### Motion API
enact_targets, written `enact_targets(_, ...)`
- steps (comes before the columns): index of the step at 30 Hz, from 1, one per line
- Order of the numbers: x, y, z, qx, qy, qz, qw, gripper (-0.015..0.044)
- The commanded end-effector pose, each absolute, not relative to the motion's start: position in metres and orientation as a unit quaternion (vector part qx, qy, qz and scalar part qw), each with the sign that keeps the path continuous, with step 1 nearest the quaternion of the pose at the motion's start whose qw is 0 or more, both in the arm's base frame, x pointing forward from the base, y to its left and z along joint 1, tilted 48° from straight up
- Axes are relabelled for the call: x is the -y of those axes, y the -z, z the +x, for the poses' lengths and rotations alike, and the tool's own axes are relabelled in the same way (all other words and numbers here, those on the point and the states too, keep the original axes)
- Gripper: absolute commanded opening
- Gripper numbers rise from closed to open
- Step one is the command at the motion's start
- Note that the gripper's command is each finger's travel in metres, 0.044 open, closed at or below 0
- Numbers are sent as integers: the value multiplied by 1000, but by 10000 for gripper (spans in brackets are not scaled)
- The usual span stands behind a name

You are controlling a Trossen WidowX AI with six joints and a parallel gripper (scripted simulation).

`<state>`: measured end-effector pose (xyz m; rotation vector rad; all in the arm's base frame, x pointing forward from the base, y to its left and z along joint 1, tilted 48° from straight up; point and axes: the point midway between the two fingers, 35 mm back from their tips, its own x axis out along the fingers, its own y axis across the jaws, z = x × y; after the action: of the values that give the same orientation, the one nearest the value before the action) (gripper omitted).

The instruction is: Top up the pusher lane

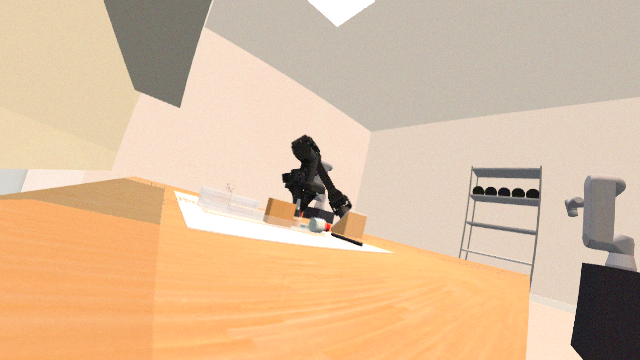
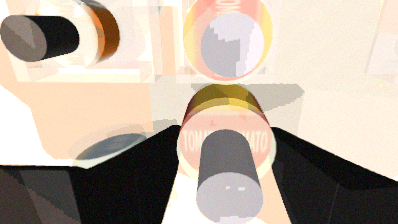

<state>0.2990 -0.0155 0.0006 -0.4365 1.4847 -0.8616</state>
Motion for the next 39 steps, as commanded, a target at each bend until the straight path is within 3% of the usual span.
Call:
enact_targets(1, 16, -1, 302, -648, 375, -194, 634, 0)
enact_targets(39, 19, -2, 315, -648, 375, -194, 634, 0)
